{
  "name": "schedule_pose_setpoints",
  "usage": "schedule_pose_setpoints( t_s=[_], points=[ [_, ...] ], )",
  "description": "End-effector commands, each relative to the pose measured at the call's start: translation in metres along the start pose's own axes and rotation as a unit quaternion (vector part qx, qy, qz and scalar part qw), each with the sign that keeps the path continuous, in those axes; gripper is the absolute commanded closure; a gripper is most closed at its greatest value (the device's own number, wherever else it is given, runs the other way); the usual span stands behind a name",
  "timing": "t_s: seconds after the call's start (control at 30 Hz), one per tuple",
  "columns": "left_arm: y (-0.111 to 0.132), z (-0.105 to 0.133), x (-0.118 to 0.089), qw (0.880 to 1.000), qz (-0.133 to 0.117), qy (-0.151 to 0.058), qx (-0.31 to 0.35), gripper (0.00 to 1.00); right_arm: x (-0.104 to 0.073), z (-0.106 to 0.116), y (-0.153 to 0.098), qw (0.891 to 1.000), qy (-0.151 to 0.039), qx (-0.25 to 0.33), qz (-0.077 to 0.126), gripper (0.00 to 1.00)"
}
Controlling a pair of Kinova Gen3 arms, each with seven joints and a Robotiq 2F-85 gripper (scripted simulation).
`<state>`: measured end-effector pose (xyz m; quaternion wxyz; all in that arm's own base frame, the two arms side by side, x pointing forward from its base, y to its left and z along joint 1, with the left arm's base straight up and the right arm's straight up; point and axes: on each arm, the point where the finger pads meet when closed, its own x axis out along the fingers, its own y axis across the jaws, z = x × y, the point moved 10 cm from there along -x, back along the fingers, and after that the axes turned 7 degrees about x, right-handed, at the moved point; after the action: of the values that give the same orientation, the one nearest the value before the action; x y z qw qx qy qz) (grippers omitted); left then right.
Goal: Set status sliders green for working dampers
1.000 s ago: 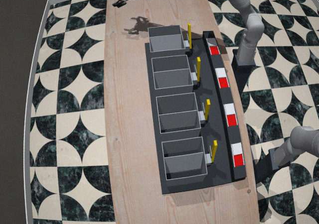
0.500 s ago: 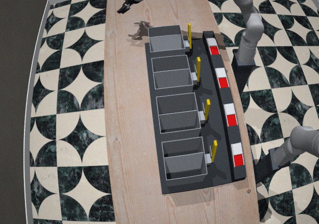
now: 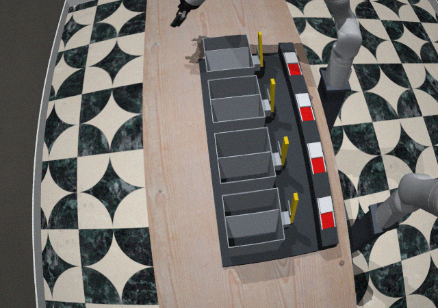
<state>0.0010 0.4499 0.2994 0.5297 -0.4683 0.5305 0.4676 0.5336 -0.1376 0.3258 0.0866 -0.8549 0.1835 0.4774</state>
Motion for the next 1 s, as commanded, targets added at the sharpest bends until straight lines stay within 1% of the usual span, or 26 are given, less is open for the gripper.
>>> schedule_pose_setpoints(
  t_s=[0.0, 0.17, 0.23, 0.3, 0.73, 0.8, 0.9, 0.97],
  points=[
    [0.0, 0.0, -0.001, 1.0, 0.0, -0.001, 0.0, 0.002, -0.011, 0.007, -0.008, 0.999, -0.031, -0.01, -0.006, 0.002],
    [0.0, 0.0, -0.001, 1.0, 0.0, -0.001, 0.0, 0.002, -0.024, 0.017, -0.018, 0.998, -0.061, -0.023, -0.012, 0.002],
    [0.0, 0.0, -0.001, 1.0, 0.0, -0.001, 0.0, 0.002, -0.024, 0.017, -0.018, 0.998, -0.061, -0.023, -0.012, 0.002],
    [0.0, 0.0, -0.001, 1.0, 0.0, -0.001, 0.0, 0.002, -0.033, 0.024, -0.025, 0.996, -0.081, -0.032, -0.016, 0.002],
    [0.0, 0.0, -0.001, 1.0, 0.0, -0.001, 0.0, 0.002, -0.069, 0.049, -0.045, 0.986, -0.152, -0.069, -0.031, 0.002],
    [0.0, 0.0, -0.001, 1.0, 0.0, -0.001, 0.0, 0.002, -0.069, 0.049, -0.045, 0.986, -0.152, -0.069, -0.031, 0.002],
    [0.0, 0.0, -0.001, 1.0, 0.0, -0.001, 0.0, 0.002, -0.082, 0.057, -0.051, 0.981, -0.173, -0.081, -0.036, 0.002],
    [0.0, 0.0, -0.001, 1.0, 0.0, -0.001, 0.0, 0.002, -0.087, 0.06, -0.053, 0.979, -0.183, -0.087, -0.038, 0.002]
  ],
)
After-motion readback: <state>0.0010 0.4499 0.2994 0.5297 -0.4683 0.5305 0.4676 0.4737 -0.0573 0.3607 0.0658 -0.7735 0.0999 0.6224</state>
